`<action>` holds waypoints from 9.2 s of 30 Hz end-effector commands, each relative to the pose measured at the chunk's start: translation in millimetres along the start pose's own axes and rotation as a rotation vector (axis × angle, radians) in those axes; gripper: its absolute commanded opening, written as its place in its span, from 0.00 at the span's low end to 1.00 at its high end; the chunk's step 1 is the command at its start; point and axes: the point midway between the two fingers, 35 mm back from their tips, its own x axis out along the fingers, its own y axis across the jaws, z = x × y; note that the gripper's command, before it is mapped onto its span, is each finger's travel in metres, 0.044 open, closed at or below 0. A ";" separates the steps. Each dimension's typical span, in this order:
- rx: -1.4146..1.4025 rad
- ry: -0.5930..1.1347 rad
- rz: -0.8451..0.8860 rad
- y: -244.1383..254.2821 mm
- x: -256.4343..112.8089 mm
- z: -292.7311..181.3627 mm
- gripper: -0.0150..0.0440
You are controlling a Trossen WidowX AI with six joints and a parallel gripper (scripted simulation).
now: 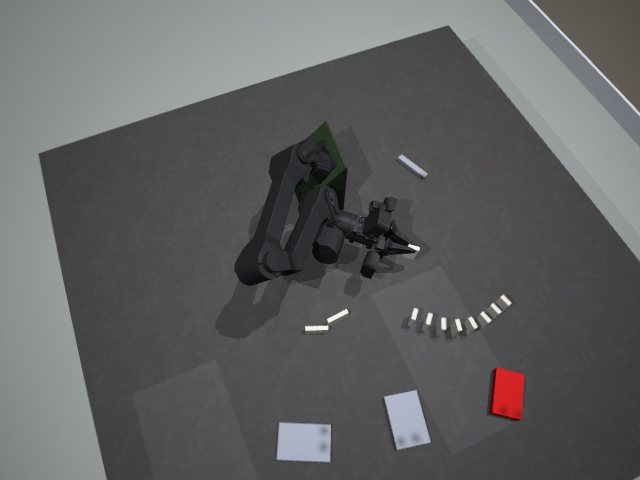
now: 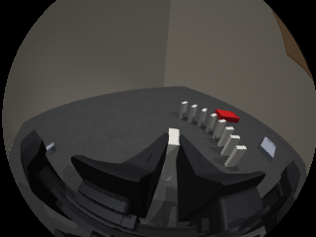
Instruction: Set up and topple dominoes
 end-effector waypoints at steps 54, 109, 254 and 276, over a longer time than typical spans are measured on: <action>0.021 0.010 0.013 0.7 10.7 -19.5 1.00; 1.264 1.125 -1.126 -1.0 30.7 51.8 1.00; 0.022 1.461 -0.027 -137.0 43.1 -17.9 1.00; 0.500 1.398 -0.432 -160.9 1.7 88.0 1.00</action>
